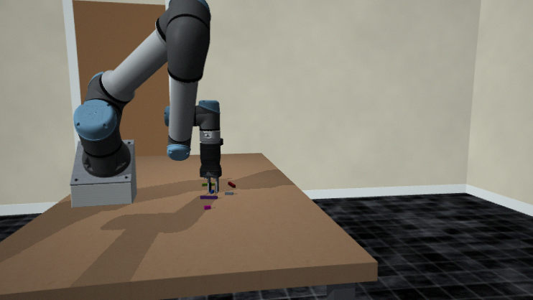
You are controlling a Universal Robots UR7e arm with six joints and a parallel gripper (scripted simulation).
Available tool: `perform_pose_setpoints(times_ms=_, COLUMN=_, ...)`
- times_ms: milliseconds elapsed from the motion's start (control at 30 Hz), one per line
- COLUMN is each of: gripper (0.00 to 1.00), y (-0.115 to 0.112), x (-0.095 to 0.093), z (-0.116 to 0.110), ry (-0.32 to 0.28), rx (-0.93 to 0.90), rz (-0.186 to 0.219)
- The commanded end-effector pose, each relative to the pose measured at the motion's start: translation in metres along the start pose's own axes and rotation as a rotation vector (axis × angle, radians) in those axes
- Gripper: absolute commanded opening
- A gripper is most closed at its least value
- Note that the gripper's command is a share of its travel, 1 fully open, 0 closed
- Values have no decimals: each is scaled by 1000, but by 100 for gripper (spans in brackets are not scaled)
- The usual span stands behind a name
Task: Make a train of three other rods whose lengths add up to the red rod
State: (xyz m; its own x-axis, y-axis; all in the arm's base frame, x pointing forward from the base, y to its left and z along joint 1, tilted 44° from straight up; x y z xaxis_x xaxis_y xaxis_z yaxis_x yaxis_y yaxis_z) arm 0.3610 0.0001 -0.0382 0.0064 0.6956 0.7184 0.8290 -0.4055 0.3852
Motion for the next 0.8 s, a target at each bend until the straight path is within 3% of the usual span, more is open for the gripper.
perform_pose_setpoints(times_ms=0, gripper=54, y=0, x=2, z=0, ry=1, rx=0, rz=-1)
perform_pose_setpoints(times_ms=467, gripper=54, y=0, x=31, z=0, ry=1, rx=0, rz=-1)
perform_pose_setpoints(times_ms=767, gripper=54, y=0, x=64, z=0, ry=1, rx=0, rz=-1)
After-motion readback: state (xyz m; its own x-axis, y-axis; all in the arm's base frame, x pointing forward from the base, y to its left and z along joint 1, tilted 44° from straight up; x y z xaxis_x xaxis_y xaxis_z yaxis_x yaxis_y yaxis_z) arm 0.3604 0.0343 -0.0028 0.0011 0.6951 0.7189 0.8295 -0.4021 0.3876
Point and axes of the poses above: the point where the finger pads meet when closed, its own x axis back along the fingers, its own y axis across the jaws, z = x × y, the point moved 10 cm from there along x, back along the fingers, and after that the axes turned 11 degrees about -x, right-handed, at the moved point
